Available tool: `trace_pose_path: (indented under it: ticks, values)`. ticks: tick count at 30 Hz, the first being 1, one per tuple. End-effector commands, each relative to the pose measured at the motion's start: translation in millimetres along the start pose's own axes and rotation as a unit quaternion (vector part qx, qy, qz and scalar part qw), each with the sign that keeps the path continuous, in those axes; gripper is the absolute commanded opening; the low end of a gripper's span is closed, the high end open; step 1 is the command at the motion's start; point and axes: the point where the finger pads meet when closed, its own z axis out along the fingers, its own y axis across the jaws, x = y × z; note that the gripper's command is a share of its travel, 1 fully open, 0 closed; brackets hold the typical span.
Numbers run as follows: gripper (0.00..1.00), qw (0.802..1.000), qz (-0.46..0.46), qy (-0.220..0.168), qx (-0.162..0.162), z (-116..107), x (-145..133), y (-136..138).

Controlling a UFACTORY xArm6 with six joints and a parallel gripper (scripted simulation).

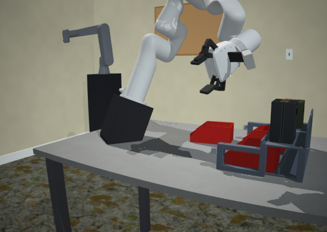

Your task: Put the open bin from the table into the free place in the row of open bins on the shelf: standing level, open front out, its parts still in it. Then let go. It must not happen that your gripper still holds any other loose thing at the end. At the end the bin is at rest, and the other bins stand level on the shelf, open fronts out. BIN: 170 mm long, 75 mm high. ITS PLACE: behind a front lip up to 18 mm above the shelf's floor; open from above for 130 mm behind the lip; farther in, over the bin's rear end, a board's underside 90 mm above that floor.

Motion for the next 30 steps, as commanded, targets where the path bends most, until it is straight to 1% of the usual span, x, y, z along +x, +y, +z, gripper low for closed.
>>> trace_pose_path:
  ticks: [1,7,12,24,30]
  values:
    - [1.00,1.000,0.003,0.007,0.000,-0.6,-3.6,2.7]
    - [1.00,1.000,0.003,0.007,0.000,-0.6,-3.6,2.7]
    - [1.00,1.000,0.003,0.007,0.000,11.2,-35.3,3.8]
    - [1.00,1.000,0.003,0.007,0.000,11.2,-35.3,3.8]
    - [1.00,1.000,0.003,0.007,0.000,7.9,-26.2,3.5]
